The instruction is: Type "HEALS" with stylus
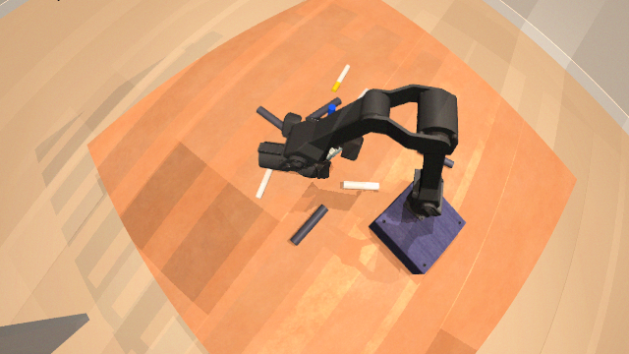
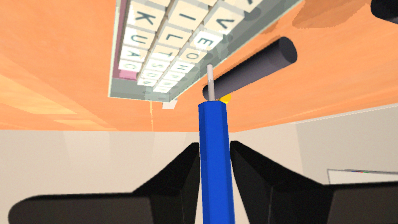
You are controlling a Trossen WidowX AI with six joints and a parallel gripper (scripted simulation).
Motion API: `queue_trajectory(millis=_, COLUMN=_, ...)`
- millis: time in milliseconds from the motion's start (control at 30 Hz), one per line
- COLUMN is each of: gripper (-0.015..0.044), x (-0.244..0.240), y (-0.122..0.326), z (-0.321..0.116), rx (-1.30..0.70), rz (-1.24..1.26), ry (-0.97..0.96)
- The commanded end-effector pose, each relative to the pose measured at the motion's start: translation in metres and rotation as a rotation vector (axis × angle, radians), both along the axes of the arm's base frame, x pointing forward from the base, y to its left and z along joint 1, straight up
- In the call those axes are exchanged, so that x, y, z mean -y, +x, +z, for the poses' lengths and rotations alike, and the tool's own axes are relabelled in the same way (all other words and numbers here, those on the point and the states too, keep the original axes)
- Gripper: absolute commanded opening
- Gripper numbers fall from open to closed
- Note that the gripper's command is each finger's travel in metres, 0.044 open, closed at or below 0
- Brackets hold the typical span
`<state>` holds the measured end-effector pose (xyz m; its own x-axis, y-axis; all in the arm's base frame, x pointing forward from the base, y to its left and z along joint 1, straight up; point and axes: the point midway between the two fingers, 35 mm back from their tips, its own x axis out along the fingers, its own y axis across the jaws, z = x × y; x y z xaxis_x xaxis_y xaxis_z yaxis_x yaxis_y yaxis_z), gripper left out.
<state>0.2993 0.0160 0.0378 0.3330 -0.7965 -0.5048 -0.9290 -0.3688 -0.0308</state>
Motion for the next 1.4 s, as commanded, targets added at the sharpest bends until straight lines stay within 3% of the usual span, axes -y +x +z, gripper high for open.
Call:
queue_trajectory(millis=0, gripper=0.0, x=0.0, y=0.0, z=0.0, rx=-0.001, rz=0.003, ry=-0.004)
queue_trajectory(millis=67, gripper=0.0, x=0.0, y=0.0, z=0.0, rx=-0.001, rz=0.003, ry=-0.004)
queue_trajectory(millis=167, gripper=0.0079, x=0.0, y=-0.001, z=0.0, rx=-0.001, rz=0.003, ry=-0.004)
queue_trajectory(millis=200, gripper=0.0081, x=0.0, y=-0.001, z=0.0, rx=-0.001, rz=0.003, ry=-0.004)
queue_trajectory(millis=1367, gripper=0.0081, x=0.0, y=-0.001, z=-0.014, rx=-0.001, rz=0.003, ry=-0.004)
